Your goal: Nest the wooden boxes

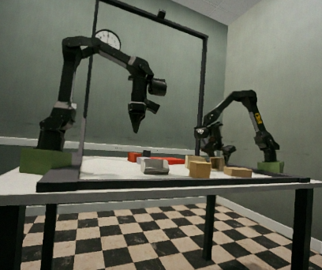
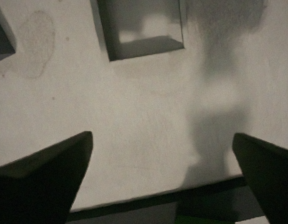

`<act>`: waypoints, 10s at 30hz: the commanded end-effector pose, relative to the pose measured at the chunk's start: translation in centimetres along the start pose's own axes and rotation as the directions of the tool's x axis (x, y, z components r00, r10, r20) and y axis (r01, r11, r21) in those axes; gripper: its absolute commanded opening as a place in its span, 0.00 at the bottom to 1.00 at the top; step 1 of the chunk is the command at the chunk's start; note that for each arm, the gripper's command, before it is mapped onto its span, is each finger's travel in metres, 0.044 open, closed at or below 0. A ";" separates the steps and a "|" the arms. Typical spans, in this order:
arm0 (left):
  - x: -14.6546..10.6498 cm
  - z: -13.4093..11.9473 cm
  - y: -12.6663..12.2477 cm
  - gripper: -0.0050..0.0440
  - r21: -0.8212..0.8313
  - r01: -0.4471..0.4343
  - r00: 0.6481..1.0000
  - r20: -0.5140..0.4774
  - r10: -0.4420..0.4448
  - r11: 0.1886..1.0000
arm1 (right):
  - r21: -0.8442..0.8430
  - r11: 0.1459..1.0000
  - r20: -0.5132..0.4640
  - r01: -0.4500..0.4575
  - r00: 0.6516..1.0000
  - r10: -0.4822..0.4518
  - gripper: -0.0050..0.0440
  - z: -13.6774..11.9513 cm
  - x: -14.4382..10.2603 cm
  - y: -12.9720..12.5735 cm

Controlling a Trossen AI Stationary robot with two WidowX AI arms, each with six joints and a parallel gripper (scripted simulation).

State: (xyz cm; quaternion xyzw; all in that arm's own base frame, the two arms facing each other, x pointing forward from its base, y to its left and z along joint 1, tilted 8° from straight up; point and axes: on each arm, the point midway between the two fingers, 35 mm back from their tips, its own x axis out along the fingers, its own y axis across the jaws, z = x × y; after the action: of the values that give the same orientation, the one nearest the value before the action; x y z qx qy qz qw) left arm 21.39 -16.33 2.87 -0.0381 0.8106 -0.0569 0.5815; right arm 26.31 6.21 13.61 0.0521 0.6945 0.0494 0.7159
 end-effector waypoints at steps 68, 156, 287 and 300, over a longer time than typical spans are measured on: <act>1.3 -0.8 -0.4 0.09 0.006 0.014 0.913 0.407 -0.015 1.000 | -0.004 1.000 0.018 0.000 1.000 0.000 0.92 0.4 -0.5 0.1; 5.7 -4.4 -0.3 0.35 0.002 0.007 -0.005 1.000 -0.002 1.000 | -0.004 1.000 0.018 0.000 1.000 0.000 0.92 0.4 -0.5 0.1; -3.5 -6.8 -0.5 0.92 0.007 0.018 0.930 0.368 -0.019 1.000 | -0.003 1.000 0.021 -0.003 1.000 0.004 0.92 0.2 -0.5 0.1; -3.7 -6.5 -0.7 0.87 0.026 0.011 0.933 0.359 -0.020 1.000 | -0.003 1.000 0.021 -0.003 1.000 0.004 0.92 0.2 -0.5 0.1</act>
State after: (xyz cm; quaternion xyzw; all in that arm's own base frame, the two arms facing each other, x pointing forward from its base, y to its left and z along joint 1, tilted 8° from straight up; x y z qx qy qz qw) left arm 15.90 -15.87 7.90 -0.0496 0.6930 -0.0507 0.7174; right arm 26.31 6.21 13.61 0.0521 0.6945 0.0494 0.7159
